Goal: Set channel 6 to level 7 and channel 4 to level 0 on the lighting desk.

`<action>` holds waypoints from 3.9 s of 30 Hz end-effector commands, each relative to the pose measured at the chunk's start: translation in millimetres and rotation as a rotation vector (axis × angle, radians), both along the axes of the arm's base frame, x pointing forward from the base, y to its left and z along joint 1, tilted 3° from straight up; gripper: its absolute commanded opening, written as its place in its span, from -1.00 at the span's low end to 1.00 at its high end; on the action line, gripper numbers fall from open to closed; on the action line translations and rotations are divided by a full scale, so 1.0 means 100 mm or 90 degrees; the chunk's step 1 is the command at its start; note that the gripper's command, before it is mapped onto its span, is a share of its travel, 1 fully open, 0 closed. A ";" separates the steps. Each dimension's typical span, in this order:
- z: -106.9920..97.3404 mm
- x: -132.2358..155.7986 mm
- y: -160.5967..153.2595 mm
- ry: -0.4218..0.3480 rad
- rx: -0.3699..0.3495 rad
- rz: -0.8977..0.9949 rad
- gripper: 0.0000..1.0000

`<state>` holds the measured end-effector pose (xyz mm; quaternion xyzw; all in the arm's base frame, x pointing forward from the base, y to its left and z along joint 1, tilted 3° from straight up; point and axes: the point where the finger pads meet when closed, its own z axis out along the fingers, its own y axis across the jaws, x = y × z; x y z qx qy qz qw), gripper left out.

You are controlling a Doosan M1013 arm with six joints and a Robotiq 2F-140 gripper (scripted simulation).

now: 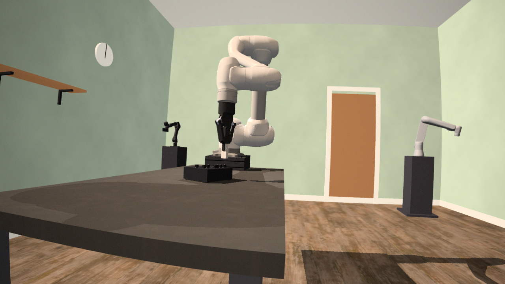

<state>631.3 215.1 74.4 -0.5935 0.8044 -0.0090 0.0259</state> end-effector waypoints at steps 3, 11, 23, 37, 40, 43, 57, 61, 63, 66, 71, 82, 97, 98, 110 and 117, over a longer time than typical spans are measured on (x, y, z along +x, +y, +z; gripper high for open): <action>0.00 0.00 0.00 0.000 0.000 0.000 -0.80; 0.00 0.00 0.00 0.000 0.000 0.000 -0.80; -0.01 0.00 0.00 0.000 0.000 -0.004 -0.80; -0.04 0.00 0.00 0.000 0.001 -0.018 -0.80; -0.06 0.00 0.01 0.000 0.001 -0.019 -0.80; -0.08 0.00 0.01 0.000 0.001 -0.019 -0.80; -0.20 0.01 0.02 0.000 0.001 -0.019 -0.80; -0.21 0.01 0.02 0.000 0.001 -0.019 -0.80; -0.22 0.01 0.02 0.000 0.001 -0.019 -0.80; -0.23 0.01 0.02 0.000 0.001 -0.019 -0.80; -0.24 0.01 0.02 0.000 0.001 -0.019 -0.80; -0.24 0.01 0.02 0.000 0.001 -0.019 -0.80; -0.24 0.01 0.02 0.000 0.001 -0.019 -0.80; -0.24 0.01 0.02 0.000 0.001 -0.019 -0.80; -0.24 0.01 0.02 0.000 0.001 -0.019 -0.80; -0.25 0.01 0.02 0.000 0.001 -0.019 -0.80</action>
